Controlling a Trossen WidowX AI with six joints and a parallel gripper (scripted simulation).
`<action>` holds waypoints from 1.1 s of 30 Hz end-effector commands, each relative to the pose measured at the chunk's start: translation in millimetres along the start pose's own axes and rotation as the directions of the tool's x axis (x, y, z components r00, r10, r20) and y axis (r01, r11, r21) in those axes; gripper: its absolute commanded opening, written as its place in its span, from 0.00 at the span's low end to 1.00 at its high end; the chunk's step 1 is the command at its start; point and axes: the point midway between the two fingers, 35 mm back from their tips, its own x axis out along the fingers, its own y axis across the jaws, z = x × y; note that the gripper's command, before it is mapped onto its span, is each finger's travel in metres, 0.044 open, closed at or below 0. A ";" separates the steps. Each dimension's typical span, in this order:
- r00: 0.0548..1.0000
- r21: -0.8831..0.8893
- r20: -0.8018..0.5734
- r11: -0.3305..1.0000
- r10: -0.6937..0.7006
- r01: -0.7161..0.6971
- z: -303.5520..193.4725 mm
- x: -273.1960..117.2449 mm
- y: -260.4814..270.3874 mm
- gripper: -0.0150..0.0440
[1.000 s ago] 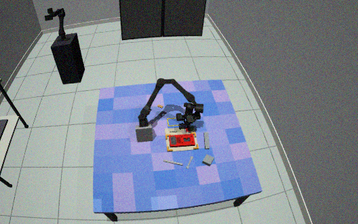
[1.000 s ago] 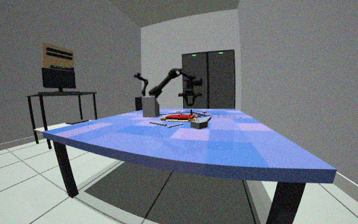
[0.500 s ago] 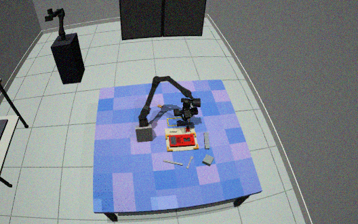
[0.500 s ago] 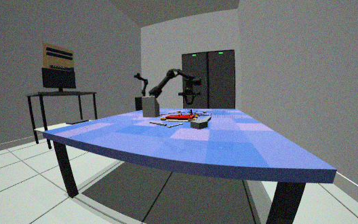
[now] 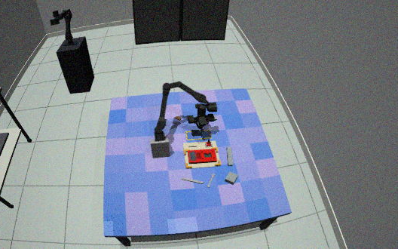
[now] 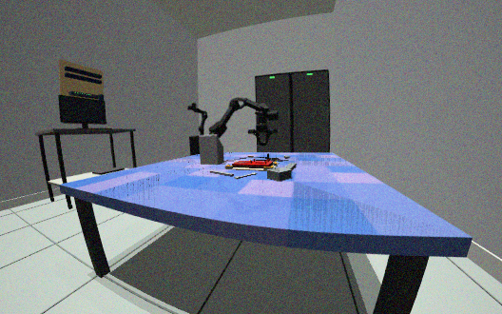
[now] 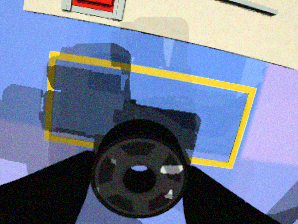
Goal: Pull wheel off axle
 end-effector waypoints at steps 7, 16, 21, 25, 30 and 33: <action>1.000 0.007 -0.006 1.000 -0.001 0.001 -6.4 15.2 -6.5 0.25; 1.000 0.007 -0.004 1.000 -0.001 0.001 -6.0 44.1 -4.1 0.25; 1.000 0.007 -0.005 1.000 -0.001 0.001 -6.3 73.5 -4.0 0.25; 1.000 0.008 -0.008 1.000 -0.001 0.001 -7.3 96.6 -6.1 0.25; 1.000 0.008 -0.010 1.000 -0.001 0.001 -7.8 104.9 -7.4 0.25; 1.000 -0.001 -0.014 1.000 -0.008 0.008 -10.0 102.8 -7.2 0.39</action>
